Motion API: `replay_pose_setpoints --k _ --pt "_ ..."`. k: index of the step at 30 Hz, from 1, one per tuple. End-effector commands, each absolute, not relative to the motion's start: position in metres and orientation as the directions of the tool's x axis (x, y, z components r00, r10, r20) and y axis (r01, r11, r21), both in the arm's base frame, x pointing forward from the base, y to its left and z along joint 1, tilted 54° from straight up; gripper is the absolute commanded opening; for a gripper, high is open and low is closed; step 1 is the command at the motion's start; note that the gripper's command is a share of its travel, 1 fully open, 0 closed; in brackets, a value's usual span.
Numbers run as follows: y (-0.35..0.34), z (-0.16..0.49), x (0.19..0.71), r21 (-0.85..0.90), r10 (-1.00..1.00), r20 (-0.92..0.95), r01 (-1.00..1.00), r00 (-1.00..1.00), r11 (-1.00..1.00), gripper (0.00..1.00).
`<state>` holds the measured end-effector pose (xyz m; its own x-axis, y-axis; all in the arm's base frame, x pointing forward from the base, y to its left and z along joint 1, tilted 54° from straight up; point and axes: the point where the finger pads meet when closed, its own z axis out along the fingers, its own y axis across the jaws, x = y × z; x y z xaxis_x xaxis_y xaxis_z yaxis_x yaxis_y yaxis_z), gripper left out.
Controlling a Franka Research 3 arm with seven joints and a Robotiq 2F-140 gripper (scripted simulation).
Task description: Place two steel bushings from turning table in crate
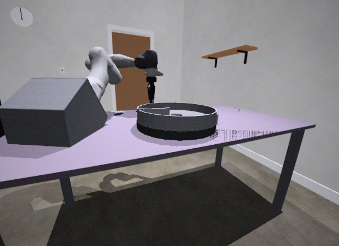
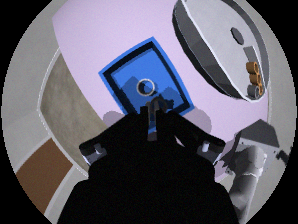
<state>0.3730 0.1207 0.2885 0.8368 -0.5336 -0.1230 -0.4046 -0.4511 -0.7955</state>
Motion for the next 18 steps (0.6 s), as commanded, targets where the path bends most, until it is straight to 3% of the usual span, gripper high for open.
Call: replay_pose_setpoints --k 1,18 --pt "0.1199 0.288 0.374 -0.797 -0.536 -0.119 -0.402 0.836 -0.45 0.0" --pt "0.1214 0.2869 0.3747 -0.797 -0.536 -0.119 -0.402 0.836 -0.45 0.0"
